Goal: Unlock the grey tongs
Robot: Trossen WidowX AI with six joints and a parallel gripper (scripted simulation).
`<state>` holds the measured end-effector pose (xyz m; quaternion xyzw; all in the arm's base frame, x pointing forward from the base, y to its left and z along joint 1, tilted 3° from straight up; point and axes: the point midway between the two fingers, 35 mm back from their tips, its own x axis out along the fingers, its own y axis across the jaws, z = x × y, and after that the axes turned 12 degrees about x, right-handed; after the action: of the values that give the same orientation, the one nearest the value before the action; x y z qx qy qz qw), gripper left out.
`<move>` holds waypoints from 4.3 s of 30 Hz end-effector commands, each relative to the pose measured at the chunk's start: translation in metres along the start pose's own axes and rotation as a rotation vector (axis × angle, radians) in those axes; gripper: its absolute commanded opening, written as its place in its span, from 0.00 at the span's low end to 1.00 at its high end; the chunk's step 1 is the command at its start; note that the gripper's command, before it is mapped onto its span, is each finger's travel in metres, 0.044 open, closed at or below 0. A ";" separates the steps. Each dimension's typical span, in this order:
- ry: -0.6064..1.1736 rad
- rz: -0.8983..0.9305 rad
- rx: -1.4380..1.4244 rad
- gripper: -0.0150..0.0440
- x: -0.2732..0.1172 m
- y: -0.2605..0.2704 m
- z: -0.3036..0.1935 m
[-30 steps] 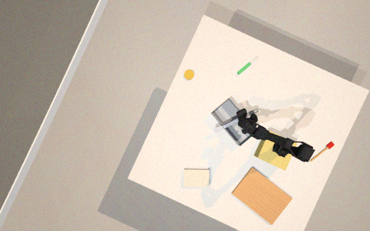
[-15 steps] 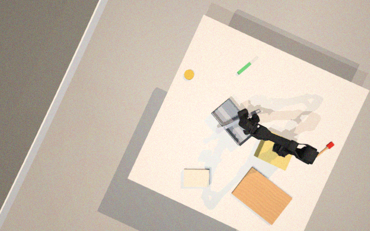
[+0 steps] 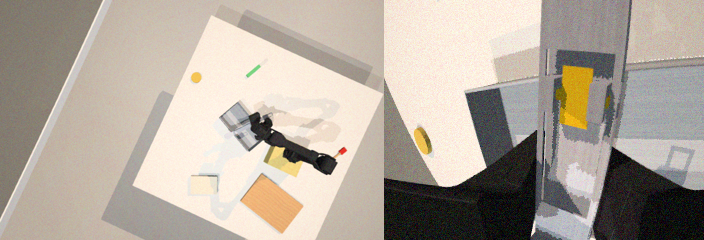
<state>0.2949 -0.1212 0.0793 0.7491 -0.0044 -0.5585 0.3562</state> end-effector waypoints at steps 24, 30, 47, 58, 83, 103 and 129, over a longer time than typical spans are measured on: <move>-0.037 -0.478 -0.247 0.00 -0.002 -0.005 0.010; -0.033 -0.509 -0.257 0.00 -0.003 -0.005 0.010; 0.079 -0.509 -0.695 0.00 -0.009 -0.019 -0.013; 0.213 -0.497 -1.161 0.00 -0.018 -0.035 -0.038; 0.530 -0.365 -2.214 0.00 -0.044 -0.077 -0.090; 0.799 -0.127 -3.035 0.00 -0.068 -0.116 -0.122; 1.179 0.515 -4.014 0.00 -0.105 -0.173 -0.152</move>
<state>0.3158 0.1238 0.0904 0.5074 -0.4963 -0.4730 -0.5219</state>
